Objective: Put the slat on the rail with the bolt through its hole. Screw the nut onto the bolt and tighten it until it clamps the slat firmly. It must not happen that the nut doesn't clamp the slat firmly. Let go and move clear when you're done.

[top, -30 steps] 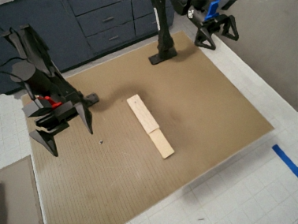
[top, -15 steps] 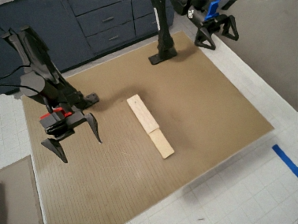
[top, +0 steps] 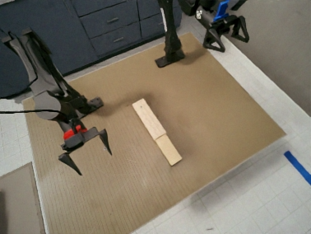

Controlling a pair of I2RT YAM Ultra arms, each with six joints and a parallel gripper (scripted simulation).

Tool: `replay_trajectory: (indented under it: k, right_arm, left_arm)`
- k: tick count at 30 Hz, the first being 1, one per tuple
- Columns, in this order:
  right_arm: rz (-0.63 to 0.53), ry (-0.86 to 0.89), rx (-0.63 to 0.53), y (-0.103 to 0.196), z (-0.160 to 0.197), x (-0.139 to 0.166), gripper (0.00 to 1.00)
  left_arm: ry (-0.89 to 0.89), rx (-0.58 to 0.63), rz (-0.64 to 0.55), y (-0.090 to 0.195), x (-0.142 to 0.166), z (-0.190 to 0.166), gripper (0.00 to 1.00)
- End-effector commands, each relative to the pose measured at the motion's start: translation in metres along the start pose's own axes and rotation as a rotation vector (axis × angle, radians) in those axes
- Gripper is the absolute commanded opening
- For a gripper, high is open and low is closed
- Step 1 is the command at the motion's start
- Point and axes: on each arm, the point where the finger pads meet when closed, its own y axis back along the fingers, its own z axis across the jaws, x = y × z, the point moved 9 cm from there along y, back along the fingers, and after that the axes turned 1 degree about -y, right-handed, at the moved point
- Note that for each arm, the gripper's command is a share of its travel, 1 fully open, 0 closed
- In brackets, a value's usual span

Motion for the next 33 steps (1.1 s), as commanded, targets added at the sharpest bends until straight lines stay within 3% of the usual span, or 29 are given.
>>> replay_trajectory:
  k: [1,23,33]
  right_arm:
    - [0.102,0.065,-0.003,-0.007,-0.002,0.014,1.0]
    - [0.415,0.284,-0.134,-0.027,0.009,0.072,1.0]
    - [0.59,0.406,-0.247,-0.032,0.016,0.105,1.0]
  left_arm:
    - [-0.002,0.003,-0.016,0.004,-0.004,0.0,1.0]
    - [-0.002,0.003,-0.016,0.004,-0.004,0.0,1.0]
    - [-0.002,0.003,-0.016,0.004,-0.004,0.0,1.0]
